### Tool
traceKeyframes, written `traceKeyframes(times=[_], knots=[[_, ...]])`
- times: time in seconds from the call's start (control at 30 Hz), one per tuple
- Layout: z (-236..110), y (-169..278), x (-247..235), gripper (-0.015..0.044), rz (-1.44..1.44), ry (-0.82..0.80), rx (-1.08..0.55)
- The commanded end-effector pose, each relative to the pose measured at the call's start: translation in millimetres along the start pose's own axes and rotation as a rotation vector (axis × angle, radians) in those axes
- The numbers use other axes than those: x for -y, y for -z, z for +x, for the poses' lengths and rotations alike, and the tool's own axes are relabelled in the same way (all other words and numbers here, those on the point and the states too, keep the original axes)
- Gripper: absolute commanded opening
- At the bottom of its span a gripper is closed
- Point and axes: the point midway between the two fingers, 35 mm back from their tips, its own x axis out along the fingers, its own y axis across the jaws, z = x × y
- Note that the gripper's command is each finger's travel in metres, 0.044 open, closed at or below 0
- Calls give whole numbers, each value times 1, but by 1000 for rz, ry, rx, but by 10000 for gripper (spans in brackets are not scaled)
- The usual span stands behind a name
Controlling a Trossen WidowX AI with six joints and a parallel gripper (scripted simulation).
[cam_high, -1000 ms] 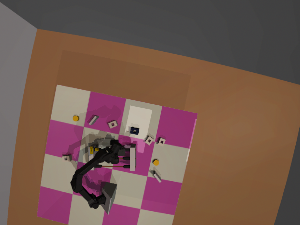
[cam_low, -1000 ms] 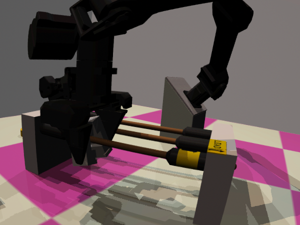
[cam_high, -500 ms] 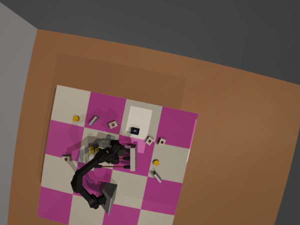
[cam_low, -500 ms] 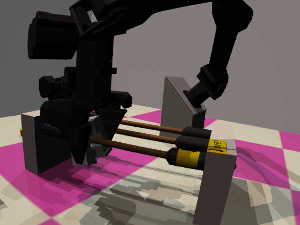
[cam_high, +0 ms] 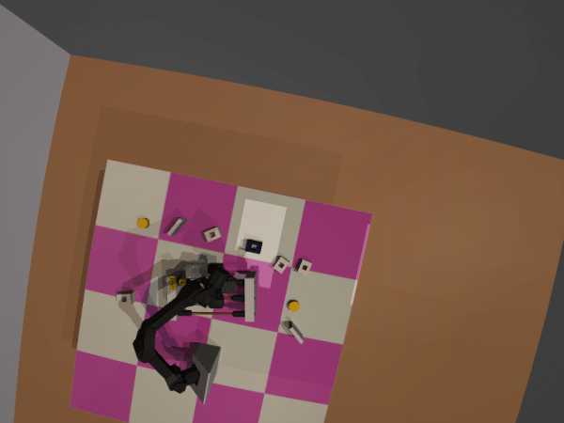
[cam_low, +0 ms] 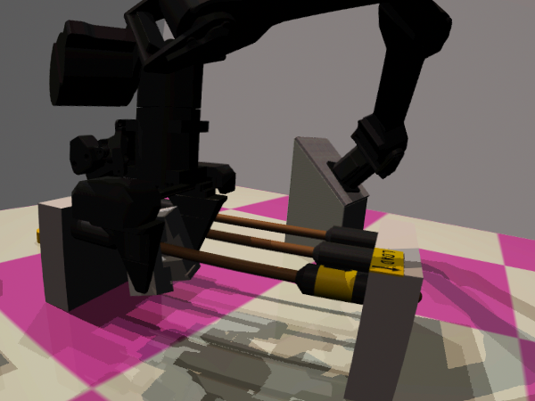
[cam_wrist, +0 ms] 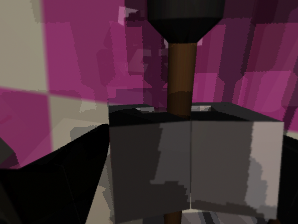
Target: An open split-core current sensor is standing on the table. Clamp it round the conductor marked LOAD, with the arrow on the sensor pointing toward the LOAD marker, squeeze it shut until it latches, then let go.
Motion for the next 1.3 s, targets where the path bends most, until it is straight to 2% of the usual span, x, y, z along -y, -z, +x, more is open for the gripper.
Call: traceKeyframes(times=[0.0,1.27], knots=[[-9,-9,0,0,10,-17,18],[0,0,0,0,0,0,0]])
